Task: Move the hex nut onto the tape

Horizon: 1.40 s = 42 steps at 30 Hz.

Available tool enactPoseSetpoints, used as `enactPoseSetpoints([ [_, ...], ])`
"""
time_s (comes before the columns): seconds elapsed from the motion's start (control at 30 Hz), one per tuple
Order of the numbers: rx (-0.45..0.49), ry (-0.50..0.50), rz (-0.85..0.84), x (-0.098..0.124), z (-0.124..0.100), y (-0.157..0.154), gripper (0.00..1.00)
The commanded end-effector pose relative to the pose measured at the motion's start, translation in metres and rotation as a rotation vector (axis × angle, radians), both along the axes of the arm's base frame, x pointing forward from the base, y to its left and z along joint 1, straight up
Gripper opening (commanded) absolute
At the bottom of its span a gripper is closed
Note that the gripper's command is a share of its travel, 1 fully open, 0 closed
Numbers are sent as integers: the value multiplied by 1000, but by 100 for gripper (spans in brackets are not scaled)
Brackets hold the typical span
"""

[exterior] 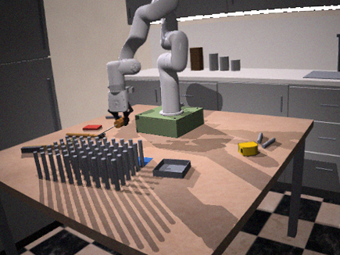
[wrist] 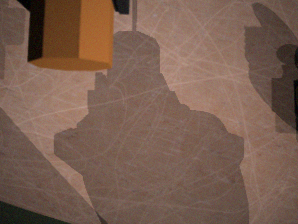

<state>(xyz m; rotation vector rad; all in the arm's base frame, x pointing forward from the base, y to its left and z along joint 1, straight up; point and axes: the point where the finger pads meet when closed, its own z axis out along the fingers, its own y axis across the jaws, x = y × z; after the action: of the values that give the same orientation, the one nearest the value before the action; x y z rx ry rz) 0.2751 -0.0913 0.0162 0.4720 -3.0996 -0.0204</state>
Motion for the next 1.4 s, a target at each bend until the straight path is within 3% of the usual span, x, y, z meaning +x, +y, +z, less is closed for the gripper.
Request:
enactPoseSetpoints([
  [0.0,-2,-5,0,4,-11,-1,0],
  [0.43,-2,-5,0,5,-42,0,0],
  [1.13,-1,-5,0,5,-48,0,0],
  [1.37,-1,-5,1,5,-61,0,0],
])
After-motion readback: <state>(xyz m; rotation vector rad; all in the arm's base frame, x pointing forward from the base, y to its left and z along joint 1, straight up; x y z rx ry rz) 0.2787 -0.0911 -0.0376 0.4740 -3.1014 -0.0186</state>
